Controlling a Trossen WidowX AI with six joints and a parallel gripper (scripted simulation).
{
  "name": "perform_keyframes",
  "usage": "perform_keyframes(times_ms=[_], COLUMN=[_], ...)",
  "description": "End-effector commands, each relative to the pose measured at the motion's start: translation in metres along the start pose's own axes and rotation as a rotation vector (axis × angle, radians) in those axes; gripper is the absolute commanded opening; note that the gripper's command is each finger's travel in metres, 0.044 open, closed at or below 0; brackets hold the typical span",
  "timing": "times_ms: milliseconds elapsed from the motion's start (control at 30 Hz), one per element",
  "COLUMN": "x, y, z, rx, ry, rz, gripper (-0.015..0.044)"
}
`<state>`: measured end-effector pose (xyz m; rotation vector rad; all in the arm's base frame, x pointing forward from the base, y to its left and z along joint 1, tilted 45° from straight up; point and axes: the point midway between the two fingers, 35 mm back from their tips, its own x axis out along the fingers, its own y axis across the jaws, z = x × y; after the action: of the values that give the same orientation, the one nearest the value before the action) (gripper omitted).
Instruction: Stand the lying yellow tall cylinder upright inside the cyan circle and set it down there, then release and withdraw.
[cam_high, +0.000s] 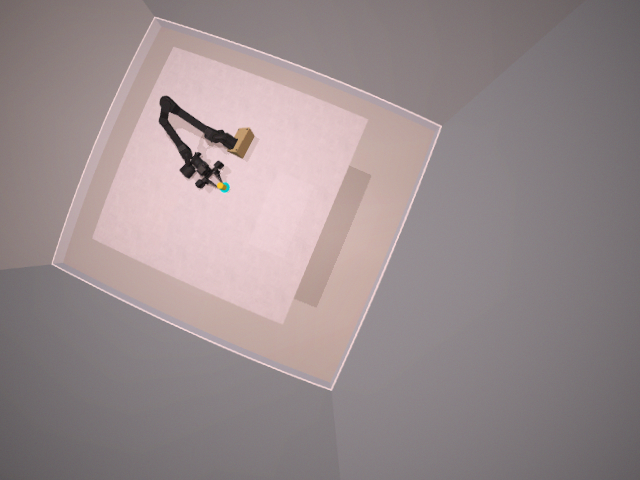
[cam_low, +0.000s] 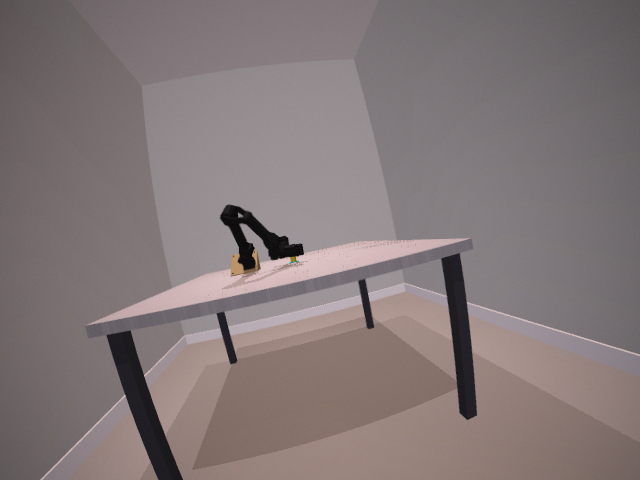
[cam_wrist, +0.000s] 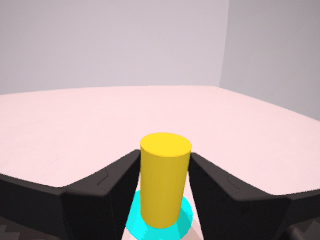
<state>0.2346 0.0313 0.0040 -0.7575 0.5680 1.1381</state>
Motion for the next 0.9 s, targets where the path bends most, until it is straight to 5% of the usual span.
perform_keyframes(times_ms=[0,100,467,867], x=[0.001,0.001,0.001,-0.002], y=[0.001,0.001,0.001,-0.002], z=[-0.001,-0.001,-0.001,0.034], rx=[-0.002,-0.002,-0.002,0.009], ry=[-0.005,-0.005,-0.005,0.015], rz=[0.004,0.004,0.004,0.011], gripper=[0.0105,0.0105,0.0394,0.0400])
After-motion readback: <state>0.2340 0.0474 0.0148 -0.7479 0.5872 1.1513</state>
